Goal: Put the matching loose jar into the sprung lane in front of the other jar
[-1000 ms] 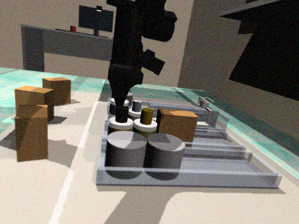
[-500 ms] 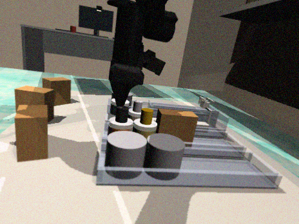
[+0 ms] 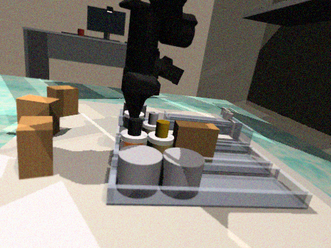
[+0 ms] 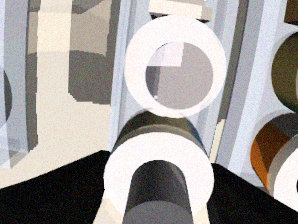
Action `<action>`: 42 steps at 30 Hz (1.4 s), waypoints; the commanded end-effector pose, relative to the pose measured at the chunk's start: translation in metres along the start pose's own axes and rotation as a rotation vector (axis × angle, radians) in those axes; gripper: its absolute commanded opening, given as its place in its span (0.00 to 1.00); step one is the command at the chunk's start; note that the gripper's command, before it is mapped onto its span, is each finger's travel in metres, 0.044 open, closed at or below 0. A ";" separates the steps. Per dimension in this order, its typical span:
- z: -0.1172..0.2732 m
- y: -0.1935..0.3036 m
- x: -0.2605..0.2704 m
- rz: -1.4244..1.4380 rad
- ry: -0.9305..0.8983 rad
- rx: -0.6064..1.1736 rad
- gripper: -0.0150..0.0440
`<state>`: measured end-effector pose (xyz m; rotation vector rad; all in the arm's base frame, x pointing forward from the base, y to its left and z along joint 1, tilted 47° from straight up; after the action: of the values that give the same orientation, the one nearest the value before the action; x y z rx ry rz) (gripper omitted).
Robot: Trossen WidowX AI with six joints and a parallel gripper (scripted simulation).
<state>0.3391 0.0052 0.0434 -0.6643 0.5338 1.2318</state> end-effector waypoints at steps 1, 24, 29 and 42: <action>-0.003 -0.004 -0.002 -0.013 0.008 -0.017 0.25; -0.011 -0.003 -0.002 -0.013 0.008 -0.017 0.25; -0.013 -0.003 -0.002 -0.013 0.008 -0.017 0.25; -0.018 -0.002 -0.002 -0.013 0.009 -0.017 0.25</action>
<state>0.3383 -0.0051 0.0329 -0.6690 0.5267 1.2312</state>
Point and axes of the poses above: the point midway between the two fingers, 35 mm back from their tips, its own z axis back along the fingers, its own x axis across the jaws, y = z × x, the point moved 4 cm from there along z, back along the fingers, and after that the axes turned 8 degrees about -z, right-handed, at the moved point
